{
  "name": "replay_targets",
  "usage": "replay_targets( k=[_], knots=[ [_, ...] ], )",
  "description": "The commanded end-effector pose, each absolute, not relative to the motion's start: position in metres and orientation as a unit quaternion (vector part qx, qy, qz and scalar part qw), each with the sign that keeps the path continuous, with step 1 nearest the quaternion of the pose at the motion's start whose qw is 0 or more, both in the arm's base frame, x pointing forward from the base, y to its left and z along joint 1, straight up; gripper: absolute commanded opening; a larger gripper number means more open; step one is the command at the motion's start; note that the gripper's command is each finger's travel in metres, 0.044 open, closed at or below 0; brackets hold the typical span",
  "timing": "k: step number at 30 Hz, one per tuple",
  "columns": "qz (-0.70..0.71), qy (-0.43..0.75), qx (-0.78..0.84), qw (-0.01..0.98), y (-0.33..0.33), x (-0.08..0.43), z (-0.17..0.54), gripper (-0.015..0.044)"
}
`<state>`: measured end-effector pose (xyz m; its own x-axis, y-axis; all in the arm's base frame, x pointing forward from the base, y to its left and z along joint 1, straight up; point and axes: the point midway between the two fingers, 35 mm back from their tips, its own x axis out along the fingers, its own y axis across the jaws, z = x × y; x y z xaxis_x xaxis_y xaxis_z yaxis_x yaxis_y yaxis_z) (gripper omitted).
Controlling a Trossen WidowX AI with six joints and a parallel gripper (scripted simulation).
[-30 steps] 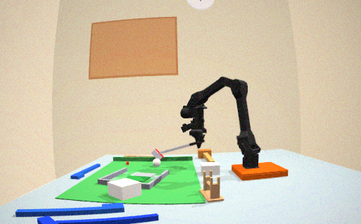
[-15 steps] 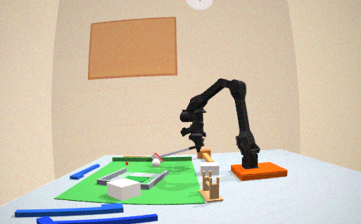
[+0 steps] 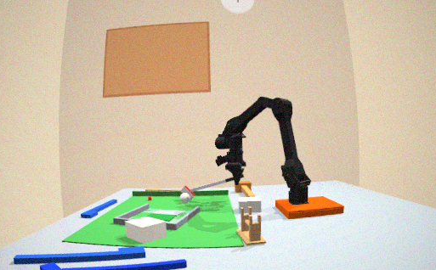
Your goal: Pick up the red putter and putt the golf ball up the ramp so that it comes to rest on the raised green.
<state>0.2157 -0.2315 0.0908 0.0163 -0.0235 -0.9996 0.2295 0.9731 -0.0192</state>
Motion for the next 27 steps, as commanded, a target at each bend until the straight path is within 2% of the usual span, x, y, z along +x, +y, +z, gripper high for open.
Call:
replay_targets(
  k=[1,12,23,27],
  knots=[
    [-0.094,0.694,0.071,0.711,-0.247,0.213,0.092,0.0000],
    [-0.092,0.695,0.074,0.710,-0.241,0.214,0.090,0.0000],
    [-0.089,0.693,0.076,0.711,-0.119,0.245,0.089,0.0000],
    [-0.089,0.693,0.076,0.711,-0.111,0.245,0.088,0.0000]
  ],
)
